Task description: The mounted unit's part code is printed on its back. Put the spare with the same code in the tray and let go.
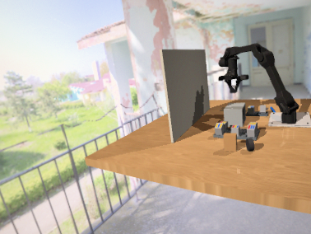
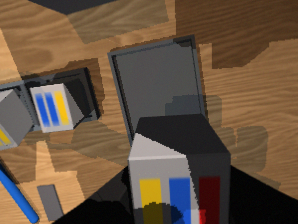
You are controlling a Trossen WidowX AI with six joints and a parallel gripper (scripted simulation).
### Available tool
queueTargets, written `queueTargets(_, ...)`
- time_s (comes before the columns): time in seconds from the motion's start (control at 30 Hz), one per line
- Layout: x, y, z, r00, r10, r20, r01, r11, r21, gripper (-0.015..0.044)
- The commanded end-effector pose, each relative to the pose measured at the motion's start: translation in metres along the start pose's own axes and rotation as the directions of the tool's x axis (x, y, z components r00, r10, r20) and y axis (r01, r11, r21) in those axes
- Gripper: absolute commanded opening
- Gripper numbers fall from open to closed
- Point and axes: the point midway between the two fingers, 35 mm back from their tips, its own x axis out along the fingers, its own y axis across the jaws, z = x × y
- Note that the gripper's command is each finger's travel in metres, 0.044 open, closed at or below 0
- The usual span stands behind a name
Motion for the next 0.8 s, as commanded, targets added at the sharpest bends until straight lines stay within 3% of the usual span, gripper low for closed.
queueTargets(0.0,0.004,-0.001,0.0,1.0,0.0,0.002,0.0,1.0,-0.005,0.0)
queueTargets(0.77,0.019,-0.003,-0.001,1.0,0.002,0.003,-0.002,1.0,-0.005,0.0)
